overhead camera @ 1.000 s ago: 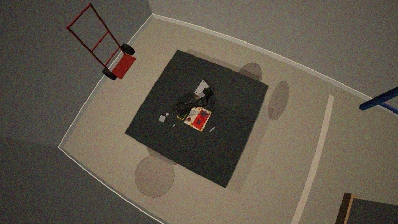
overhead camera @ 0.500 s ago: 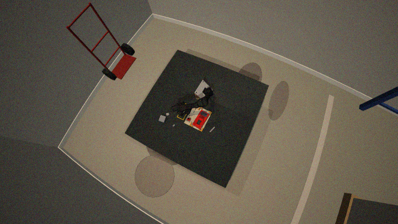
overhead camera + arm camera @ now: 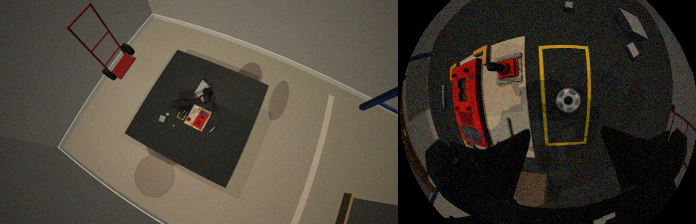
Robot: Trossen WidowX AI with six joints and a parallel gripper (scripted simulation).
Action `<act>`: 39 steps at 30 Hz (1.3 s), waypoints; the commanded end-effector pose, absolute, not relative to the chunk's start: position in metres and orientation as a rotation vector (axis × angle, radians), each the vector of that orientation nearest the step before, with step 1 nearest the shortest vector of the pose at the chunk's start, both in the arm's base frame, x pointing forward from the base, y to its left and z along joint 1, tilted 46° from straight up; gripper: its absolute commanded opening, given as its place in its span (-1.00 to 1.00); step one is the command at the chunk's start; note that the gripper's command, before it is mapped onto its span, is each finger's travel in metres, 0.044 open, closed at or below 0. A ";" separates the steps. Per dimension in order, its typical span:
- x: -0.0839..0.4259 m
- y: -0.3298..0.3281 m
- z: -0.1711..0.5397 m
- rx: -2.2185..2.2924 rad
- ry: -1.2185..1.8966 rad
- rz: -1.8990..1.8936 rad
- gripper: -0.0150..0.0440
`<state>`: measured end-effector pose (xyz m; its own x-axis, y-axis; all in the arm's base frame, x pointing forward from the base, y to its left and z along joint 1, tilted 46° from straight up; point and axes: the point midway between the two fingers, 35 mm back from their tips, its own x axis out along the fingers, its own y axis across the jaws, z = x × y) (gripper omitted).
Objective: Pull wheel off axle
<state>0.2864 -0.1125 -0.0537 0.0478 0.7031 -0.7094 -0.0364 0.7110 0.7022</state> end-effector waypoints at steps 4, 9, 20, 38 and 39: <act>0.222 -0.120 -0.013 0.596 1.430 0.614 1.00; 0.220 -0.119 -0.012 0.597 1.430 0.615 1.00; 0.220 -0.119 -0.012 0.597 1.430 0.615 1.00; 0.220 -0.119 -0.012 0.597 1.430 0.615 1.00; 0.220 -0.119 -0.012 0.597 1.430 0.615 1.00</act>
<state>0.2214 -0.1197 -0.0120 0.0489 0.7036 -0.7090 -0.0289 0.7105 0.7031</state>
